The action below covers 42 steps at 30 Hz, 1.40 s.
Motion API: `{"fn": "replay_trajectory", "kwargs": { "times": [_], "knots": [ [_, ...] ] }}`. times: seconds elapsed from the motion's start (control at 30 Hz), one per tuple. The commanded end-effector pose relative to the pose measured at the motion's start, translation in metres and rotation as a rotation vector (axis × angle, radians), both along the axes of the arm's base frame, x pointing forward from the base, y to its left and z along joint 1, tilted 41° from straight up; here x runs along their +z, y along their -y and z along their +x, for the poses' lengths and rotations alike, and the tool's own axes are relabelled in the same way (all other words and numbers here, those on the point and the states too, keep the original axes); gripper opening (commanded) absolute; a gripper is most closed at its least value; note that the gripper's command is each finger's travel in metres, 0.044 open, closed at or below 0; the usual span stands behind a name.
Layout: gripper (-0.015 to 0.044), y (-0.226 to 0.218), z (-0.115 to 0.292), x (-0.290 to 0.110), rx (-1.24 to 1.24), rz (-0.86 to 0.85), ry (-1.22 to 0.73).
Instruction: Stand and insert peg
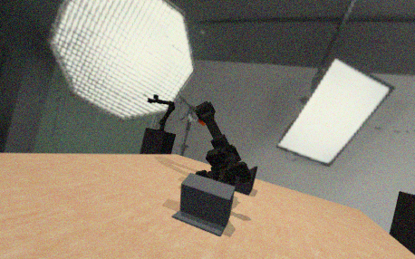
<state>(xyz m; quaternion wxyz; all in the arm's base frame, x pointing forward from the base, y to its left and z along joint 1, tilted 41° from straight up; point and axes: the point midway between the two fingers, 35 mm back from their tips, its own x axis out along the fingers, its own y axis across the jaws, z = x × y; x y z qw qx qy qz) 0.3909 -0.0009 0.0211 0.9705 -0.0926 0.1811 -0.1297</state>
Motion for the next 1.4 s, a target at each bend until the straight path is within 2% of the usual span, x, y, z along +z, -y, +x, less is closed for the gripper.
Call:
{"fn": "replay_trajectory", "kwargs": {
  "times": [0.0,0.2,0.77,1.37],
  "knots": [
    [0.0,0.0,0.0,0.0,0.0,0.0,0.0],
    [0.0,0.0,0.0,0.0,0.0,0.0,0.0],
    [0.044,-0.001,-0.003,0.001,0.001,0.0,0.0],
    [0.044,-0.011,-0.022,0.011,0.005,0.0,0.0]
  ]
}}
